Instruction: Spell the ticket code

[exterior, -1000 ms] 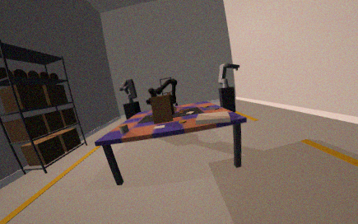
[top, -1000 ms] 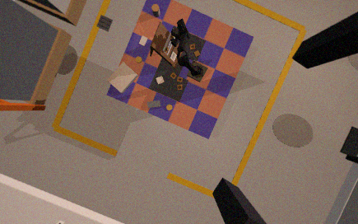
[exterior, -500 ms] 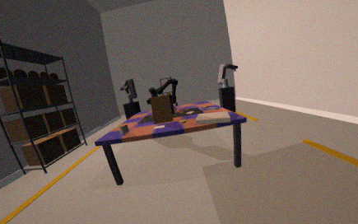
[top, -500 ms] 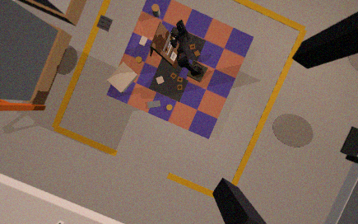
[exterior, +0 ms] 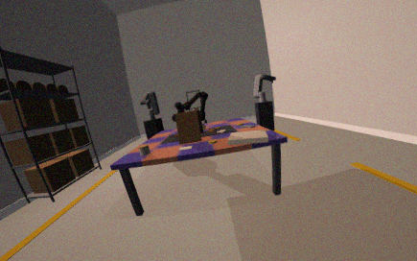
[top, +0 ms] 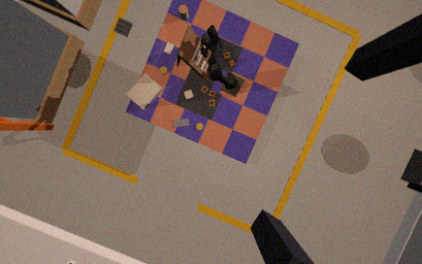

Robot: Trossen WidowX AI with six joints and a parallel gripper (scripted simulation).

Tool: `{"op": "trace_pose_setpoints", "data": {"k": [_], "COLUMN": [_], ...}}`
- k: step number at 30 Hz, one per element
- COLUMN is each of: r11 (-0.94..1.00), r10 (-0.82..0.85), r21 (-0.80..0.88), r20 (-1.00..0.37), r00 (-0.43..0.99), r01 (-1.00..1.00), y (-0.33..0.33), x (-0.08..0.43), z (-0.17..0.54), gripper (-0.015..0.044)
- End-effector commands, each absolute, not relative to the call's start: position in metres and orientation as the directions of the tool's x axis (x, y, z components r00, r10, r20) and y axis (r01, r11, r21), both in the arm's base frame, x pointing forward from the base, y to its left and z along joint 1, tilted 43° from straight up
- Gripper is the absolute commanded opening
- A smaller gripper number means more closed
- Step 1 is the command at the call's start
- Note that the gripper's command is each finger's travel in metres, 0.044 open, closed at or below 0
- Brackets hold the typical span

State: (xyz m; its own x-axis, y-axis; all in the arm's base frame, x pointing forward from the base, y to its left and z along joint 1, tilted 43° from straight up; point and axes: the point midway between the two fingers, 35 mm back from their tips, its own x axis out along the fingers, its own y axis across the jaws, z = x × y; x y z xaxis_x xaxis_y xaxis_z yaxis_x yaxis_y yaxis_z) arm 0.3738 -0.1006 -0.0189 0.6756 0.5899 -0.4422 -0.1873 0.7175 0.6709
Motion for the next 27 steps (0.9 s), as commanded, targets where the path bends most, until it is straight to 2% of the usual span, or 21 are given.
{"op": "trace_pose_setpoints", "data": {"k": [1,27], "r11": [0.717,0.716], "r10": [0.59,0.59], "r21": [0.673,0.674], "r20": [-0.446,-0.446], "r00": [0.673,0.673], "r01": [-0.182,-0.181], "y": [-0.097,-0.085], "x": [0.373,0.369], "z": [-0.018,-0.007], "gripper": [0.0,0.0]}}
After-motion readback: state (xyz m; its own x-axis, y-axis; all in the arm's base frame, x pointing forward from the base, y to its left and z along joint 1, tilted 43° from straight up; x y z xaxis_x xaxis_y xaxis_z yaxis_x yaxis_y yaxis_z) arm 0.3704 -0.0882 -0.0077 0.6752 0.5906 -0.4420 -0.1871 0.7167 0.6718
